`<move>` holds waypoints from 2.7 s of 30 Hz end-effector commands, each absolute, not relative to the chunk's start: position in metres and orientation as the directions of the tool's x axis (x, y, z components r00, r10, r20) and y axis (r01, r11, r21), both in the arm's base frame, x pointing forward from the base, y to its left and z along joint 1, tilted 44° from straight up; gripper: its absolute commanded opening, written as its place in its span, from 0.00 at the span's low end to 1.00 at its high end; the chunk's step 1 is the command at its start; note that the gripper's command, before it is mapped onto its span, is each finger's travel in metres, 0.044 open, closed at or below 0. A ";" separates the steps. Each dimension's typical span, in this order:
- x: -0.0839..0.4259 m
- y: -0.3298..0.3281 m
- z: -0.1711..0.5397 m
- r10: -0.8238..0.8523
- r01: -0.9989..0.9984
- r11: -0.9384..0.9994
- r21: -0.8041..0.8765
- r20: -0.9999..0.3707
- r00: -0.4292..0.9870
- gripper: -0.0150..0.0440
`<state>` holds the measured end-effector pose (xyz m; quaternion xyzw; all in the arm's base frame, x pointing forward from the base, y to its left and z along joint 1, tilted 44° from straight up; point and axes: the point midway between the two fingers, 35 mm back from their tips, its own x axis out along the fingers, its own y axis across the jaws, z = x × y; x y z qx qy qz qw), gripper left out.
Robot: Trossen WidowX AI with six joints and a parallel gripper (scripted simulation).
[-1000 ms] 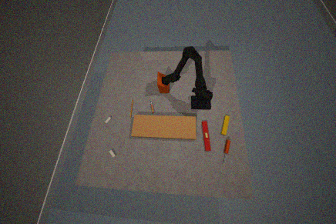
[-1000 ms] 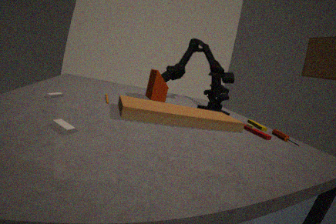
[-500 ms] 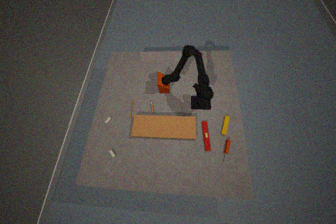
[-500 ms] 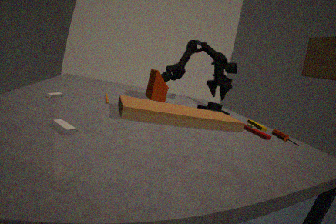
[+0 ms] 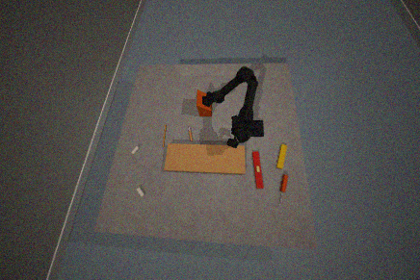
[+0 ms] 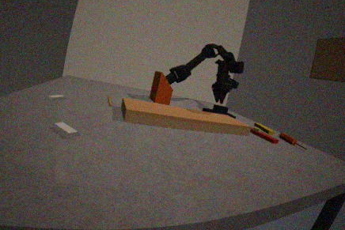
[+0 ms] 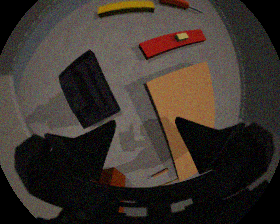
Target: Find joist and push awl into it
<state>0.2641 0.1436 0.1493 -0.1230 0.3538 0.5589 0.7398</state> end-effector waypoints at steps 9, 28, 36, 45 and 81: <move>0.308 0.031 0.029 0.638 -0.641 0.627 0.442 -0.763 0.099 1.00; 0.251 -0.059 -0.097 0.678 -0.247 0.702 0.668 -0.733 -0.054 1.00; 0.242 -0.059 -0.098 0.678 -0.247 0.702 0.668 -0.733 -0.055 1.00; 0.243 -0.051 -0.106 0.678 -0.247 0.703 0.668 -0.733 -0.055 1.00; 0.243 -0.023 -0.134 0.680 -0.247 0.701 0.669 -0.732 -0.055 0.64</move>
